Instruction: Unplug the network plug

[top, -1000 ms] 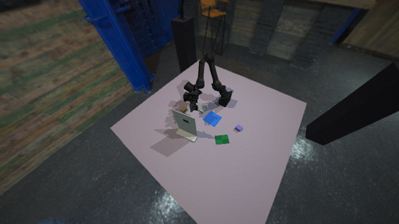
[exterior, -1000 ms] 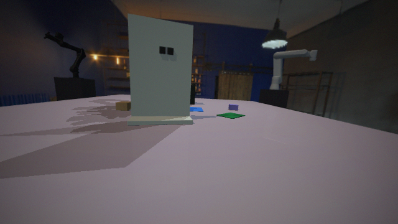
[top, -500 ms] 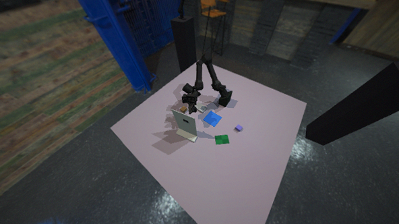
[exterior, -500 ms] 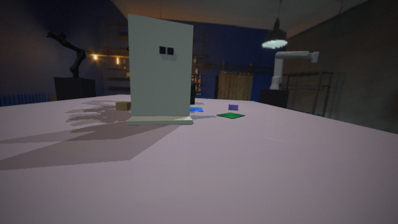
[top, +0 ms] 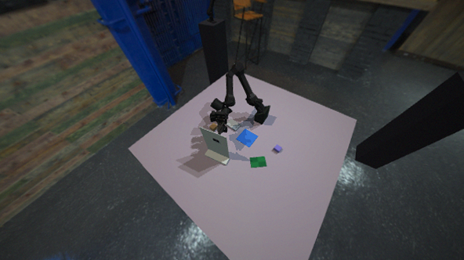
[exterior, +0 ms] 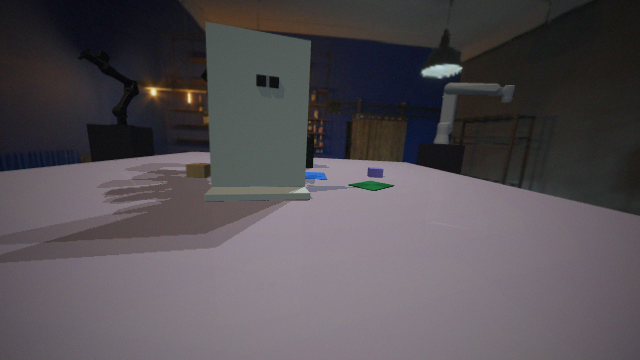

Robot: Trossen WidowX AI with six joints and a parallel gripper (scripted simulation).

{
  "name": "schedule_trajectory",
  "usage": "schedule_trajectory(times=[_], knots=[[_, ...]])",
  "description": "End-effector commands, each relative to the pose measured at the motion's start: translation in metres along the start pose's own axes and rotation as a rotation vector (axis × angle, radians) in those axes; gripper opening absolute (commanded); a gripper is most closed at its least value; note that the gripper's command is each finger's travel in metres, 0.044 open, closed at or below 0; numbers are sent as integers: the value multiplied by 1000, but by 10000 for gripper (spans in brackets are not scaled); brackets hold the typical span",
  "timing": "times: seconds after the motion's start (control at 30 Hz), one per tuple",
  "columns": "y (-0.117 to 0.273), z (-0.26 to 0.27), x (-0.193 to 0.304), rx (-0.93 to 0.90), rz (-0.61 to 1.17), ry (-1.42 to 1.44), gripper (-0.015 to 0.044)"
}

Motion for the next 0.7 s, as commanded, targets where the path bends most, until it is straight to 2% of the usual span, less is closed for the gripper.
schedule_trajectory(times=[0.0, 0.67], knots=[[-6, -1, -3, 3, -2, -6, 156], [-31, -2, -7, 2, -3, -6, 156]])
Point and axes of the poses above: the point midway between the two fingers, 35 mm back from their tips, its own y axis back along the fingers, its own z axis across the jaws, x = y × z, the point moved 9 cm from there along y, back along the fingers, and after that the axes turned 6 degrees about y, right-handed, at the moved point
